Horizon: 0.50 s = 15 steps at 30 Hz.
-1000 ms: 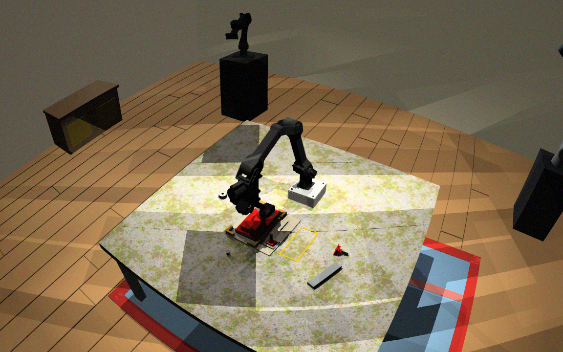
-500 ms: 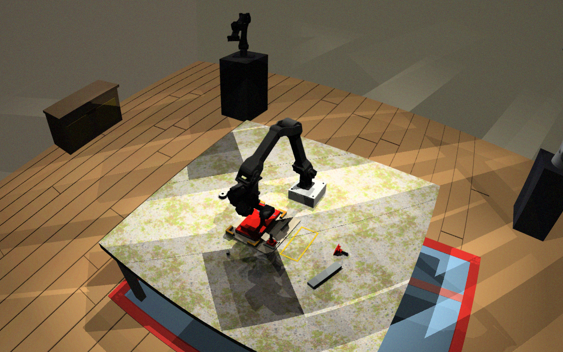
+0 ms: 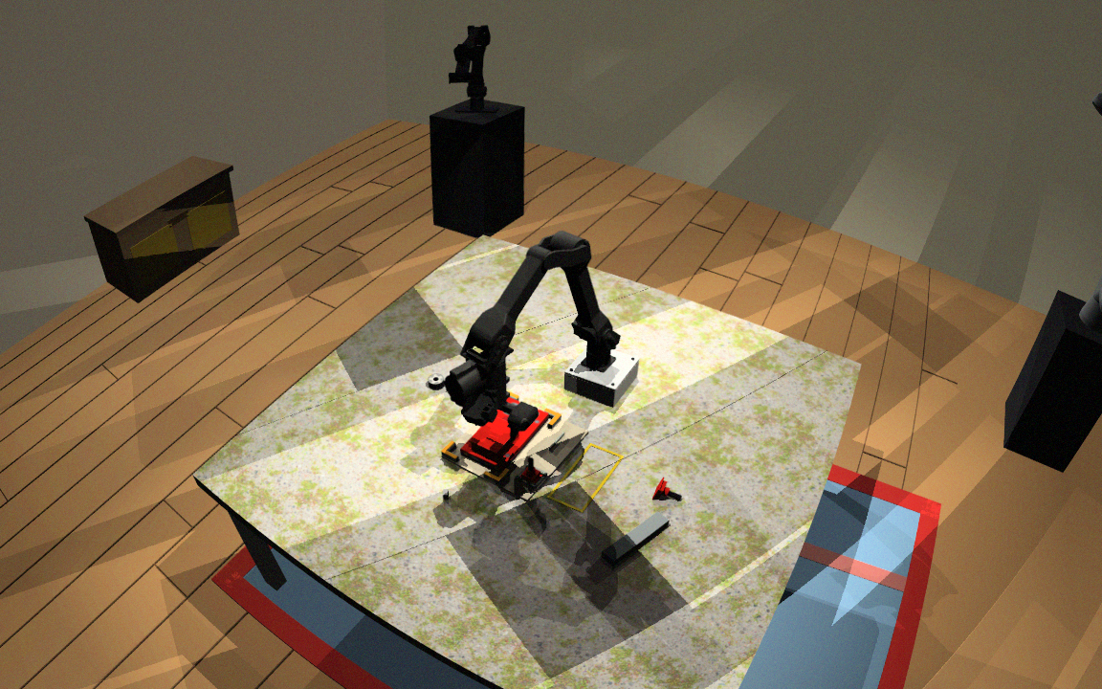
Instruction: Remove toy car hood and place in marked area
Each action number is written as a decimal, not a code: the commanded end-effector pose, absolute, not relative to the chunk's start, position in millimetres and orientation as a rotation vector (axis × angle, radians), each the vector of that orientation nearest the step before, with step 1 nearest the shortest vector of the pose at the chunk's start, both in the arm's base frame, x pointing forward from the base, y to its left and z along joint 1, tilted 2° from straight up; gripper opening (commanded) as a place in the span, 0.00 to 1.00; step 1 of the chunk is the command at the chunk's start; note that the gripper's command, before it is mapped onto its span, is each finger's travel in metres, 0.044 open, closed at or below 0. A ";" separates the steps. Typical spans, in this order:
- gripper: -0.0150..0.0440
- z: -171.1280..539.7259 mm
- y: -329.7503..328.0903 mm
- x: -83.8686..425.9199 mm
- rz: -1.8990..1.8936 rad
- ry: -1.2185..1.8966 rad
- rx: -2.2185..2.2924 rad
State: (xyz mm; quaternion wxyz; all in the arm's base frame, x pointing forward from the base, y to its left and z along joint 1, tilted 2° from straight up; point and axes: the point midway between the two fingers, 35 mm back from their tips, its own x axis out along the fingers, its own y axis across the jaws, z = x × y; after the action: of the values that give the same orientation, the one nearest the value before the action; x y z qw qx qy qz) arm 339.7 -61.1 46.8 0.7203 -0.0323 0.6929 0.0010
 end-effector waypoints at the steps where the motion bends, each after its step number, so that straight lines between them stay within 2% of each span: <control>1: 1.00 42.6 -61.7 338.8 0.005 1.540 -0.077; 15: 1.00 35.8 -62.0 339.1 0.005 1.540 -0.077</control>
State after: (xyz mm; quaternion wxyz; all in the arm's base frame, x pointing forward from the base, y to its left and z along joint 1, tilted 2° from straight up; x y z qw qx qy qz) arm 340.9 -61.6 41.4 0.7218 -0.0326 0.6913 0.0007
